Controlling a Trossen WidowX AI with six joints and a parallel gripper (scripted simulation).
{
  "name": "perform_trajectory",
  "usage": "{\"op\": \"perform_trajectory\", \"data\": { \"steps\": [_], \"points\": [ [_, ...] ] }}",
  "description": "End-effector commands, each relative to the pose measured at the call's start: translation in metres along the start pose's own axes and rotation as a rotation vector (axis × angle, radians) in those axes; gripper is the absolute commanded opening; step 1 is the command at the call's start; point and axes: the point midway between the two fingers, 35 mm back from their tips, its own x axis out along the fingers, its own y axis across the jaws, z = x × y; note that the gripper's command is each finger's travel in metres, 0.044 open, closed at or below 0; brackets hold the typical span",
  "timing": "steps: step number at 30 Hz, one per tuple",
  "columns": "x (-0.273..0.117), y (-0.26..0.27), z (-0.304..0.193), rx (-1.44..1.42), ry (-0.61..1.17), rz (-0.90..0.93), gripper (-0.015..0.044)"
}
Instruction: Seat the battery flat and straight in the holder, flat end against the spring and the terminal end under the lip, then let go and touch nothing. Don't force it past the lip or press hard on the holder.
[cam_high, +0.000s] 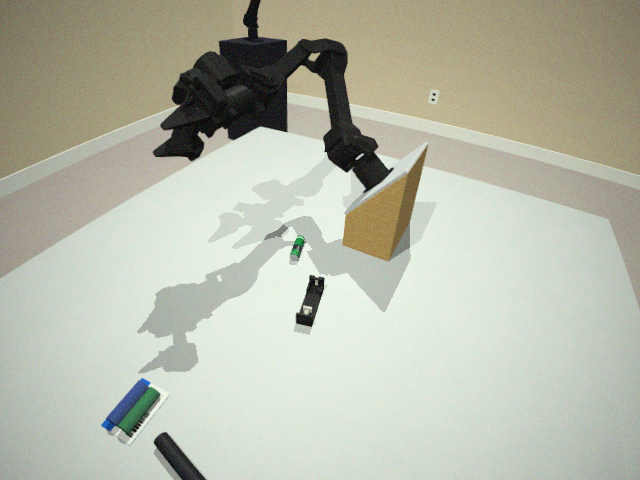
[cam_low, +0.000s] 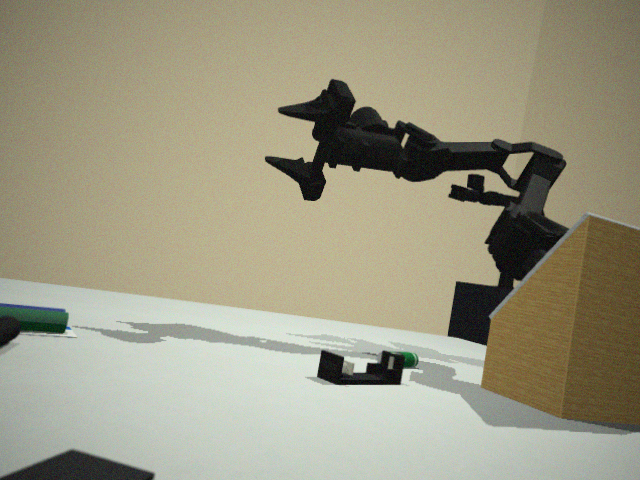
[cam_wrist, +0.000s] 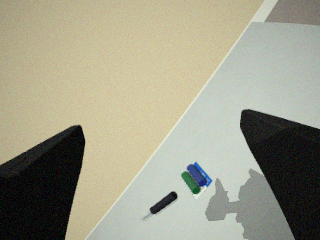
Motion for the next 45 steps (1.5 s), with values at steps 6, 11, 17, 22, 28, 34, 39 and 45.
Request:
{"op": "perform_trajectory", "data": {
  "steps": [6,11,17,22,28,34,39,45],
  "points": [
    [-0.002,-0.018,-0.120,-0.130,0.472,-0.170,0.0242],
    [-0.049,-0.042,-0.210,-0.422,0.934,-0.293,0.0223],
    [-0.137,-0.081,-0.254,-1.004,1.500,-0.320,0.0223],
    [-0.139,-0.082,-0.254,-1.024,1.515,-0.318,0.0223],
    [-0.139,-0.082,-0.254,-1.024,1.515,-0.318,0.0223],
    [-0.139,-0.084,-0.257,-1.022,1.516,-0.317,0.0223],
    [-0.137,-0.089,-0.263,-1.019,1.516,-0.315,0.0223],
    [-0.136,-0.096,-0.270,-1.018,1.517,-0.313,0.0223]
  ]
}}
